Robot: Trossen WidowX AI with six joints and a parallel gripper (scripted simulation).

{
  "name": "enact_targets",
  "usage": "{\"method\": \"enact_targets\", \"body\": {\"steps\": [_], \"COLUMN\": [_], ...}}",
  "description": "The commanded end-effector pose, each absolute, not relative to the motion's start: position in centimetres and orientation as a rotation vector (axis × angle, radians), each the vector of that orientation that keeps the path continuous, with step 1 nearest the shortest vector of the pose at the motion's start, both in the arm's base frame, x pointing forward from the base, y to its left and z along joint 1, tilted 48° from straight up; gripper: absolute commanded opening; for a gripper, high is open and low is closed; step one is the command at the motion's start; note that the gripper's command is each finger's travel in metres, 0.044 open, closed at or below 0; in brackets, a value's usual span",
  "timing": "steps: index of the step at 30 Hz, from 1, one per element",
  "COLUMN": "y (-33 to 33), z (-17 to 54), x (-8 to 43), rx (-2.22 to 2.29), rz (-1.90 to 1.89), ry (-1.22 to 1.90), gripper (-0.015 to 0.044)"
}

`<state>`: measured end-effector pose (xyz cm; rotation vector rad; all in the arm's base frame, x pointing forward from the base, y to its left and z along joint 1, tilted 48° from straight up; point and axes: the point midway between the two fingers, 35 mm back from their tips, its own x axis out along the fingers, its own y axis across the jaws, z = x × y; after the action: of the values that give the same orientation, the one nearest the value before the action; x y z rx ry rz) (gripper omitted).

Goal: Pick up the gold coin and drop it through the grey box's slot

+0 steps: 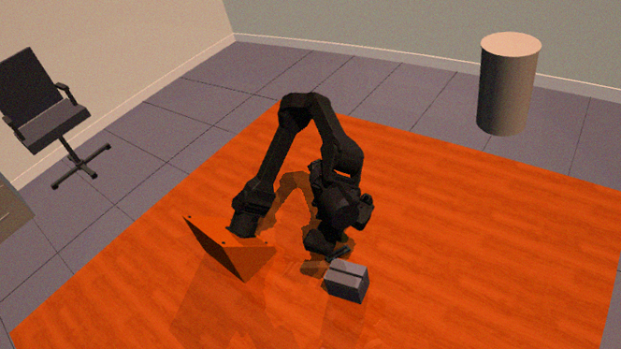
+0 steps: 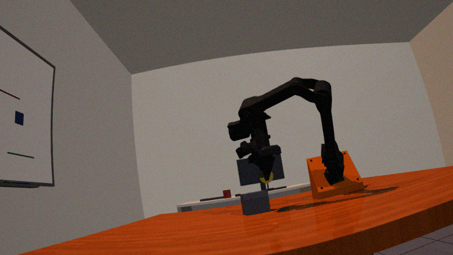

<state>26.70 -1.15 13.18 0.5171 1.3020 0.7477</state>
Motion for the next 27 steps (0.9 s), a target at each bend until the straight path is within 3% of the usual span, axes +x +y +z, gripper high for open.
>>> {"method": "enact_targets", "body": {"steps": [1, 27], "y": [-1.8, -4.6], "z": [12.6, 9.6], "x": [27.5, 31.2], "rx": [0.508, 0.511], "rz": [0.749, 0.747], "ry": [1.302, 1.301], "gripper": [0.0000, 0.0000]}}
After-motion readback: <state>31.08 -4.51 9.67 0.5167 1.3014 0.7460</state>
